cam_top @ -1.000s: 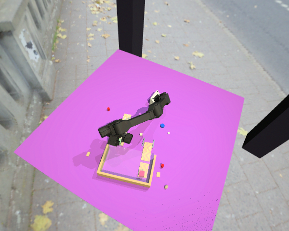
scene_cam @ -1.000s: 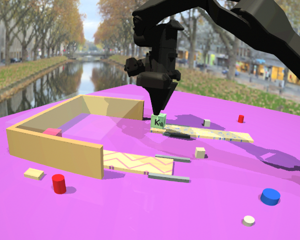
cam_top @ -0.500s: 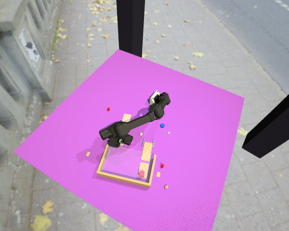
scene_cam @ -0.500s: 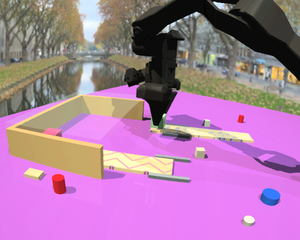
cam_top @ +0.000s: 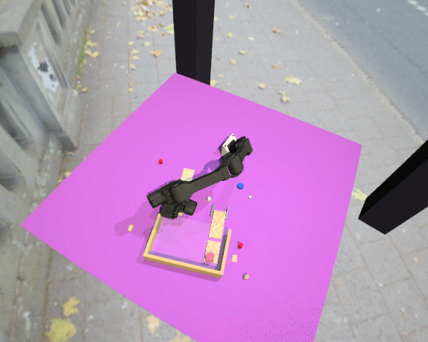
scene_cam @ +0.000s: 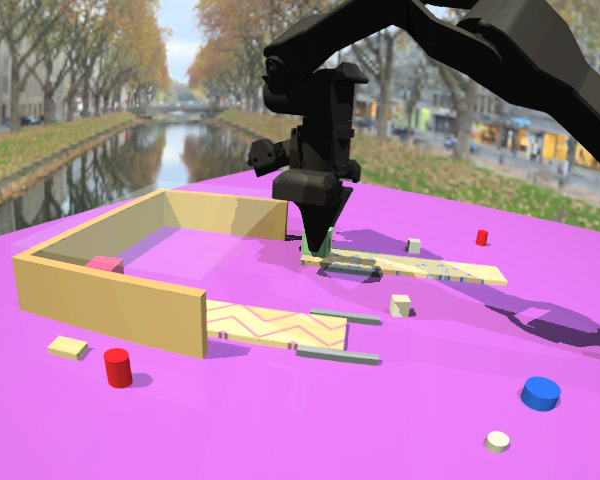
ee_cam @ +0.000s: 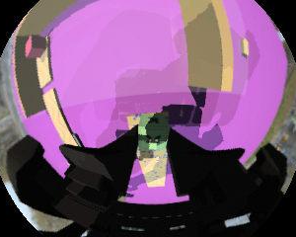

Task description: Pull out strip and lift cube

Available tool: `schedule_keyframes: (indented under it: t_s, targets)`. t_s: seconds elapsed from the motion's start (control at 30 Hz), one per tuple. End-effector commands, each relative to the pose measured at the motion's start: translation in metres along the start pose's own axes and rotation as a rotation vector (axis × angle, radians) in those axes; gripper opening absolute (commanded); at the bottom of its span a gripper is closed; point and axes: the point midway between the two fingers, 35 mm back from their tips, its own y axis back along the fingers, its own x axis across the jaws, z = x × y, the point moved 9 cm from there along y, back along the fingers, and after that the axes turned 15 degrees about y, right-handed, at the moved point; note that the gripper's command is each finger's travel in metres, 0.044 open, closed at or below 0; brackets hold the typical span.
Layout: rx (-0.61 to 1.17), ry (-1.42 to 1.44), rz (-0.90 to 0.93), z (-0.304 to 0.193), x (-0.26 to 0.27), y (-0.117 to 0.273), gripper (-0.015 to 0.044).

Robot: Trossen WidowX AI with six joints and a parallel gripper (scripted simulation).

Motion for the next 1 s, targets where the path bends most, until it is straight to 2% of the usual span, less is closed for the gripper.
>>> schedule_keyframes:
  t_s: [0.0, 0.13, 0.67, 0.97]
  targets:
    - [0.0, 0.0, 0.0, 0.0, 0.0, 0.0, 0.0105]
    - [0.0, -0.001, 0.0, -0.002, 0.001, 0.002, 0.0]
    - [0.0, -0.006, 0.002, -0.047, 0.028, 0.04, 0.0]
    - [0.0, -0.006, 0.002, -0.061, 0.036, 0.044, 0.0]
